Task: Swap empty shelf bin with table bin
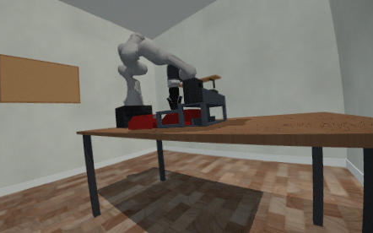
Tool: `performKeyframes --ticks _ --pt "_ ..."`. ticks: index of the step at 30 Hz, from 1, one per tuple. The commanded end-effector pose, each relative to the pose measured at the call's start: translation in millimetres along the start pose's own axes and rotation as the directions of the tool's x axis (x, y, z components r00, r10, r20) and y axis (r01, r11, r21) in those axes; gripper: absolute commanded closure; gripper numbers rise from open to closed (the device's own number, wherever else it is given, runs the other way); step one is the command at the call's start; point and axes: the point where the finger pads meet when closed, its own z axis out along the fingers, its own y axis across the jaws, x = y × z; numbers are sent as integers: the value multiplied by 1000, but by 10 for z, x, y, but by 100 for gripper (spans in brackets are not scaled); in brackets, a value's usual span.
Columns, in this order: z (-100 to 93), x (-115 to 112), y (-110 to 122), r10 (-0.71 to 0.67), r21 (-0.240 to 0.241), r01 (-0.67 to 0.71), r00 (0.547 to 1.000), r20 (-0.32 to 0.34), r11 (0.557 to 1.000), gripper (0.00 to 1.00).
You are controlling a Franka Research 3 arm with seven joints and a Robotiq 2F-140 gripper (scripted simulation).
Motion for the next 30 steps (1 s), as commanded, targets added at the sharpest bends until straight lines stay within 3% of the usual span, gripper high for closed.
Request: performKeyframes --ticks 1,30 --pt "62 -21 -28 10 7 -10 1000 5 1000 100" --pt "94 -26 -33 10 7 -10 1000 5 1000 100"
